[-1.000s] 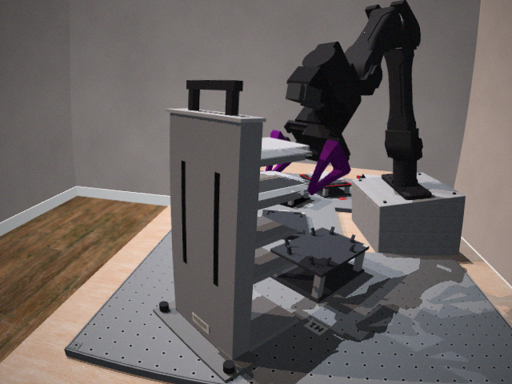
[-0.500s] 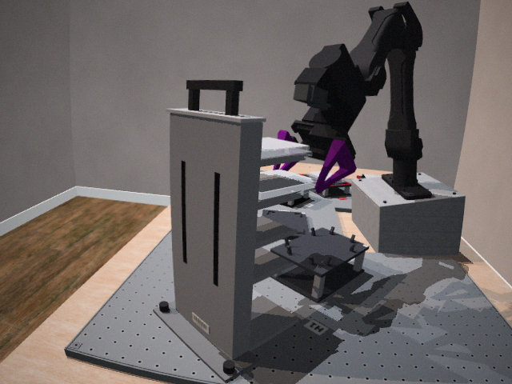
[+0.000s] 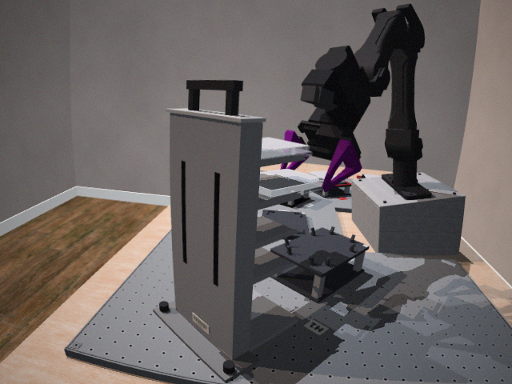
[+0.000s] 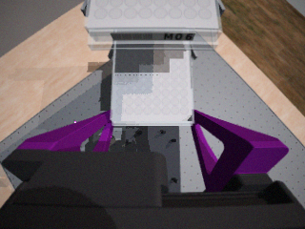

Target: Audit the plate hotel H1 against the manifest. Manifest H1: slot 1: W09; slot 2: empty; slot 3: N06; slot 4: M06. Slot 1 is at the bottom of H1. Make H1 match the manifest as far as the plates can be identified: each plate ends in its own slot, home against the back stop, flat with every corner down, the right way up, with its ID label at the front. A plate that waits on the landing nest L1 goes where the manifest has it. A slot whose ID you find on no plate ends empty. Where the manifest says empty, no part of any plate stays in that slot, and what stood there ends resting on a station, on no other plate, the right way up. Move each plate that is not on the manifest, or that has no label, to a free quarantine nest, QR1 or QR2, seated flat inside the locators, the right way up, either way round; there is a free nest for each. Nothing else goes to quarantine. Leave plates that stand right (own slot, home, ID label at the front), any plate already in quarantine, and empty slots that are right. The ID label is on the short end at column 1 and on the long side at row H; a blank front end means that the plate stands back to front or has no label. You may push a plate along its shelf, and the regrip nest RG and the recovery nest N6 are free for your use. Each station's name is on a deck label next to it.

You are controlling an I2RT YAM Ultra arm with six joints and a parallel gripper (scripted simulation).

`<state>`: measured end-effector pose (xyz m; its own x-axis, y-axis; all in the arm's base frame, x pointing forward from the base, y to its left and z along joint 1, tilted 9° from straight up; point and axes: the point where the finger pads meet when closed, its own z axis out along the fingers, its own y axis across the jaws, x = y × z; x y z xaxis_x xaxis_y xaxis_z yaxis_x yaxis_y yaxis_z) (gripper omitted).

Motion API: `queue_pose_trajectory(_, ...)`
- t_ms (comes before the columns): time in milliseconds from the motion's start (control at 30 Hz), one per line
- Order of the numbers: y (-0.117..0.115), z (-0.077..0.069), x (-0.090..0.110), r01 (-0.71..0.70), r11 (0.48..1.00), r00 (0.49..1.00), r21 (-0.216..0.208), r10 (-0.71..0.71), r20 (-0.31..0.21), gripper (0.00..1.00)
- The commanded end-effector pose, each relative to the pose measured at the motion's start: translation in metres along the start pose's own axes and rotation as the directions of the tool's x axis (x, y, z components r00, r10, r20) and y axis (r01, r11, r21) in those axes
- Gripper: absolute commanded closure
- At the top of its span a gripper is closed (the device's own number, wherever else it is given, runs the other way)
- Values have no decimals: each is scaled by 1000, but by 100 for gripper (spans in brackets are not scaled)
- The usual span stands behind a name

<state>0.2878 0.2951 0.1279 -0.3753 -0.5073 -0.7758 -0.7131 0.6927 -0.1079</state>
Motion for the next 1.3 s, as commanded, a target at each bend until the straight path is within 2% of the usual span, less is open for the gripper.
queue_pose_trajectory(0, -1, -8, -6, -3, 1000, 1000, 1, 3, 22, 14)
queue_pose_trajectory(1267, -1, -39, 27, -3, 1000, 1000, 1, 3, 21, 14)
